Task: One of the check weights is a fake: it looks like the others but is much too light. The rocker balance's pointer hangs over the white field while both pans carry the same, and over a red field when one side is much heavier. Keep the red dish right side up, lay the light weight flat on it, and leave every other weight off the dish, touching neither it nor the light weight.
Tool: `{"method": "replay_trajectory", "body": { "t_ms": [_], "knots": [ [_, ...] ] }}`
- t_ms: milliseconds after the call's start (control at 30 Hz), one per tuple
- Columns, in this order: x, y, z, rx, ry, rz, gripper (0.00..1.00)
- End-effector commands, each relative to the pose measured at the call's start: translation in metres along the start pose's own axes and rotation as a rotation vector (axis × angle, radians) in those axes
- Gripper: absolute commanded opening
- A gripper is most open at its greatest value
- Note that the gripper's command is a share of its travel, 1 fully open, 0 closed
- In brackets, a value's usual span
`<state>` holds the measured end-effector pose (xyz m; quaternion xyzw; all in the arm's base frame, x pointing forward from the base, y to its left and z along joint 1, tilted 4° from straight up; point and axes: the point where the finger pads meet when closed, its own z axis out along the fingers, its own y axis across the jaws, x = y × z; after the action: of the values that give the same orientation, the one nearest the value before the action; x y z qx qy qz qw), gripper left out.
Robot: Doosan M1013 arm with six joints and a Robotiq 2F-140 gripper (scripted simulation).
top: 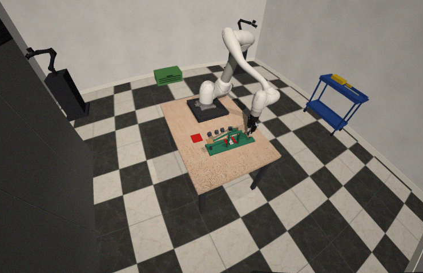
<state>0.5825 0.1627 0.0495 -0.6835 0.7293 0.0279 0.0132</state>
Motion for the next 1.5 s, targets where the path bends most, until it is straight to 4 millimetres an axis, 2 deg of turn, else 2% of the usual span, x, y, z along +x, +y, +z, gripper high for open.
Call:
{"method": "replay_trajectory", "body": {
  "t_ms": [0,467,1467],
  "knots": [
    [0.0045,0.0008,0.0049,-0.003,-0.004,0.005,0.24],
    [0.0098,0.0008,0.0117,-0.003,-0.004,0.005,0.24],
    [0.0099,0.0008,0.0117,-0.003,-0.004,0.005,0.24]
  ]
}}
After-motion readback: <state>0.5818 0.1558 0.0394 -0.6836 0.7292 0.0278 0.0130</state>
